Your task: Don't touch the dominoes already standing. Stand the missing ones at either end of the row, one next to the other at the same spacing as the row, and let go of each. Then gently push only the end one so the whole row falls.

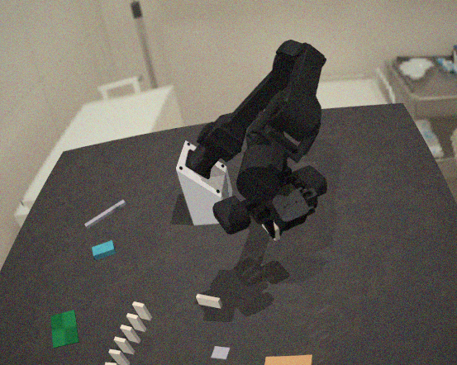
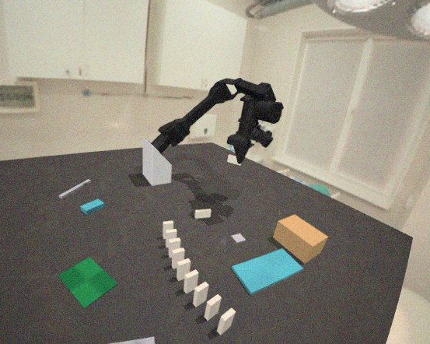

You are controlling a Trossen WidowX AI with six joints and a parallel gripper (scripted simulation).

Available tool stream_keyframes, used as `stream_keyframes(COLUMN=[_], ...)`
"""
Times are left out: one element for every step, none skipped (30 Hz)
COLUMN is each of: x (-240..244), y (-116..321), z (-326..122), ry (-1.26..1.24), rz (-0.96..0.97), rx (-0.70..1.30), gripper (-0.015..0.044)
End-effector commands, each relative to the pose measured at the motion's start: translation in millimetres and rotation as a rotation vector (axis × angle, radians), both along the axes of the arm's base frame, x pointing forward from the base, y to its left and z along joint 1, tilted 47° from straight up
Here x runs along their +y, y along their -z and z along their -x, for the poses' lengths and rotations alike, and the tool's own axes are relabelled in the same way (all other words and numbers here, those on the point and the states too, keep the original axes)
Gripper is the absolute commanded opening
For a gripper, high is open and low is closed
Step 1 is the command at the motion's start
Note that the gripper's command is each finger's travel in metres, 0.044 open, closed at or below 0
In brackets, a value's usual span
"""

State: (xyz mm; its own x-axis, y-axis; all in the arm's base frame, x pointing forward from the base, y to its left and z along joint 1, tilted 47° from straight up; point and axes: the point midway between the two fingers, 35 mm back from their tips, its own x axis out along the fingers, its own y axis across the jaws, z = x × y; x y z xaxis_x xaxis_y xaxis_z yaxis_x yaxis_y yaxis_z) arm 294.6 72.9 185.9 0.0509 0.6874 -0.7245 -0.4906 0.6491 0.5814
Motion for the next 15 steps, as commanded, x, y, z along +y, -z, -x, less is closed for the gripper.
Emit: stream_keyframes(x=[42.7,44.4,45.7,46.1,46.1,46.1,46.1,46.1,46.1,46.1,46.1,46.1,46.1,46.1,46.1], y=[-52.6,-54.5,-55.9,-56.3,-56.3,-56.3,-56.3,-56.3,-56.3,-56.3,-56.3,-56.3,-56.3,-56.3,-56.3], z=[13.7,14.5,15.2,15.4,15.4,15.4,15.4,15.4,15.4,15.4,15.4,15.4,15.4,15.4,15.4], ry=[0.465,0.499,0.518,0.523,0.523,0.523,0.523,0.523,0.523,0.523,0.523,0.523,0.523,0.523,0.523], rz=[-0.088,-0.092,-0.095,-0.095,-0.095,-0.095,-0.095,-0.095,-0.095,-0.095,-0.095,-0.095,-0.095,-0.095,-0.095], rx=[0.463,0.500,0.521,0.527,0.527,0.527,0.527,0.527,0.527,0.527,0.527,0.527,0.527,0.527,0.527], gripper=[0.0029,0.0029,0.0029,0.0029,0.0029,0.0029,0.0029,0.0029,0.0029,0.0029,0.0029,0.0029,0.0029,0.0029,0.0029])
